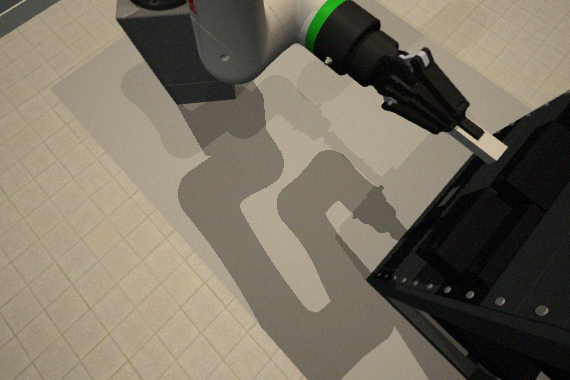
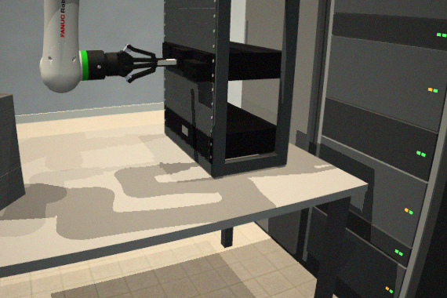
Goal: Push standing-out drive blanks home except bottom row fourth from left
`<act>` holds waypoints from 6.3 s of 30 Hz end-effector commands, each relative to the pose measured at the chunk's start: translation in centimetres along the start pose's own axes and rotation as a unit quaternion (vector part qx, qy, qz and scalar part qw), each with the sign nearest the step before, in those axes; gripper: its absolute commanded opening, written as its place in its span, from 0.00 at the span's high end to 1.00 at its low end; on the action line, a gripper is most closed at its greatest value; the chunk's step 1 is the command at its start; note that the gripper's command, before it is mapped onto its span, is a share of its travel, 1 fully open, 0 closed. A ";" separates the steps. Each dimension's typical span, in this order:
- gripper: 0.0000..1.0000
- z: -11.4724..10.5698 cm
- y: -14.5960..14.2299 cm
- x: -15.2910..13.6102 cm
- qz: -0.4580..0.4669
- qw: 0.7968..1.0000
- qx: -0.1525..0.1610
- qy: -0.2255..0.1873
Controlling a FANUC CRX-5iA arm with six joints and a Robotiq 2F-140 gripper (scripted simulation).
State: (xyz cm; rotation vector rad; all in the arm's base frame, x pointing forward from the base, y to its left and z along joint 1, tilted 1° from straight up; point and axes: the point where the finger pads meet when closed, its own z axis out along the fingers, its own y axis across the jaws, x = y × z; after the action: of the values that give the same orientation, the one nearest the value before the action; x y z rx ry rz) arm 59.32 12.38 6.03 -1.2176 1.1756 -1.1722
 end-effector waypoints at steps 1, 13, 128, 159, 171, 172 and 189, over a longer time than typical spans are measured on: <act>1.00 -2.2 -0.1 -0.1 0.000 1.000 0.000 0.000; 1.00 -3.8 -0.3 0.0 0.000 1.000 0.000 0.000; 1.00 1.1 -2.9 0.0 0.000 1.000 0.000 0.000; 1.00 2.9 -2.9 0.0 0.000 1.000 0.000 0.000; 1.00 3.1 -2.9 0.0 0.000 1.000 0.000 0.000; 1.00 3.1 -2.9 0.0 0.000 1.000 0.000 0.000; 1.00 3.4 -2.9 0.0 0.000 1.000 0.000 0.000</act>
State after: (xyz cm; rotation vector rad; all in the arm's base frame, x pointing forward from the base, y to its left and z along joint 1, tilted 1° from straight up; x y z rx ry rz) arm 62.65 12.51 8.94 -1.2174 1.1751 -1.1720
